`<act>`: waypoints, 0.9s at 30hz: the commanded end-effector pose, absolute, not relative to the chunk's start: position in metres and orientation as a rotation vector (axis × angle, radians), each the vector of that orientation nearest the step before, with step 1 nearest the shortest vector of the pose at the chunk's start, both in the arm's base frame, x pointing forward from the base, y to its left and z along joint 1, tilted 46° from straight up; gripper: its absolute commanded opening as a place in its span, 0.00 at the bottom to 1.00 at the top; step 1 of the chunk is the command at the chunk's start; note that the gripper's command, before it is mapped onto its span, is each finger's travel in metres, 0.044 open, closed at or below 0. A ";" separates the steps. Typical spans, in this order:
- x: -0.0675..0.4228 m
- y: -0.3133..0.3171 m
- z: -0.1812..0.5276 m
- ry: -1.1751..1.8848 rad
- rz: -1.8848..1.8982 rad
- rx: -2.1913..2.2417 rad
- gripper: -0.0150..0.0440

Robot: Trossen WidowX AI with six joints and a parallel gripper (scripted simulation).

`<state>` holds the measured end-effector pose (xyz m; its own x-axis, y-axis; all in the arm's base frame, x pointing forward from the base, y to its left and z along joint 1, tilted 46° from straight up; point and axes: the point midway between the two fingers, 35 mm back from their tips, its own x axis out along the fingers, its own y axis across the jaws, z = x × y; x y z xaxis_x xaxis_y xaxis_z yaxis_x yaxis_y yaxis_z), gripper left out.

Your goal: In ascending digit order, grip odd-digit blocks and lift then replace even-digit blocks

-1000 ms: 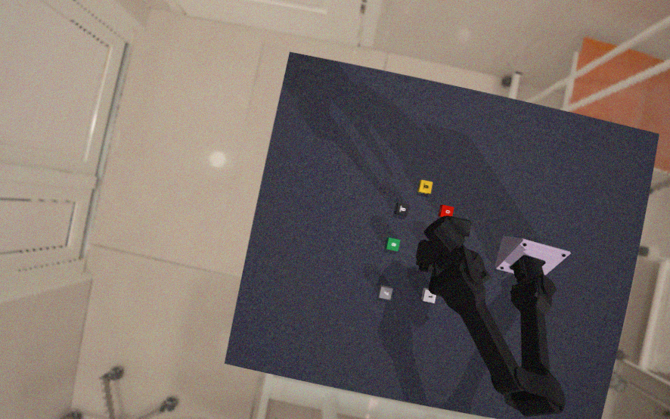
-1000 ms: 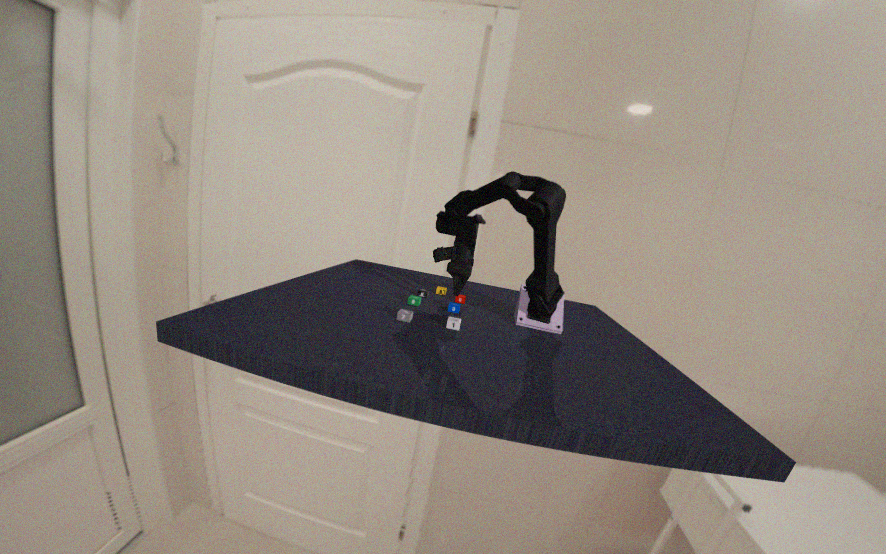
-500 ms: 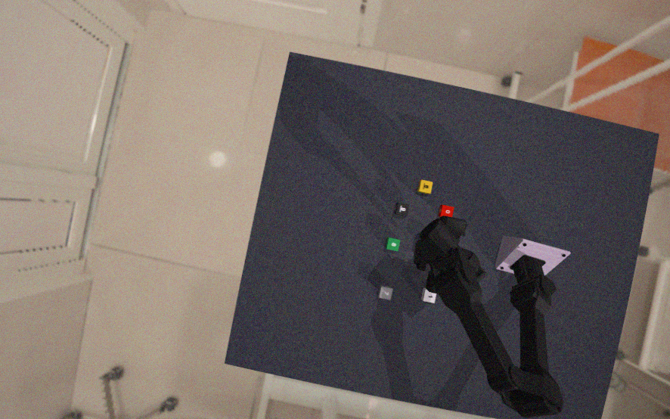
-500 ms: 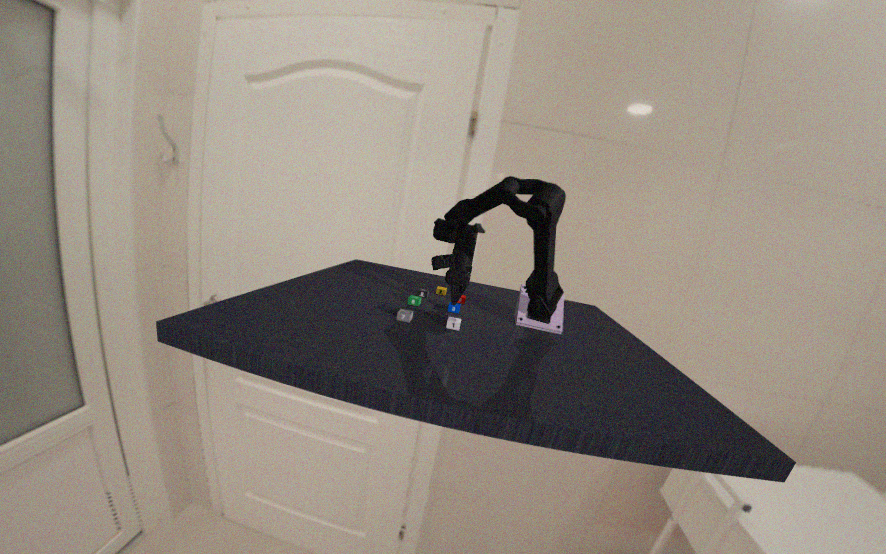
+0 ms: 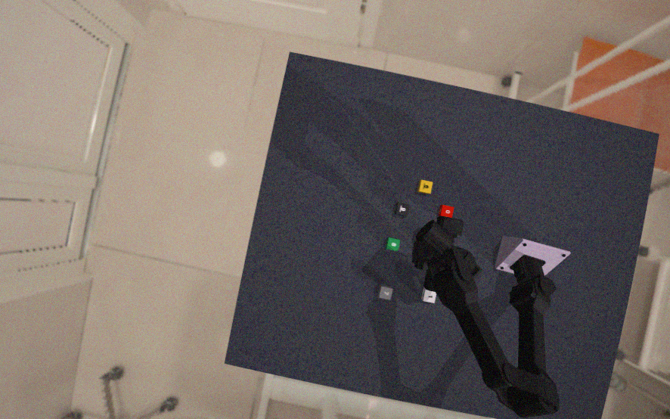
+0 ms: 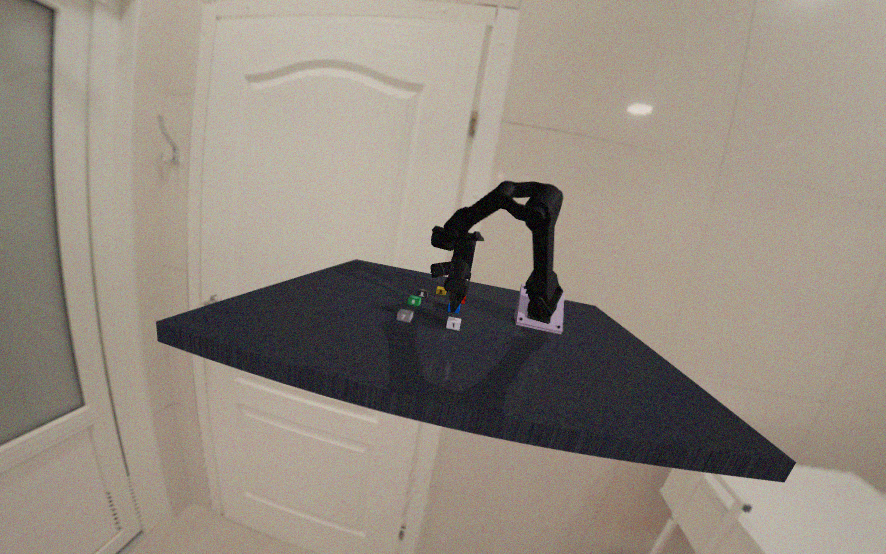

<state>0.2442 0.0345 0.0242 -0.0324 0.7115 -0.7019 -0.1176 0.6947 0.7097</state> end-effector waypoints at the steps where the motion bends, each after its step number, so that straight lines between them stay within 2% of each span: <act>1: 0.244 0.036 0.024 1.460 0.715 0.531 0.80; 9: 0.244 0.036 0.024 1.460 0.715 0.531 0.46; 27: 0.244 0.036 0.024 1.460 0.715 0.531 0.46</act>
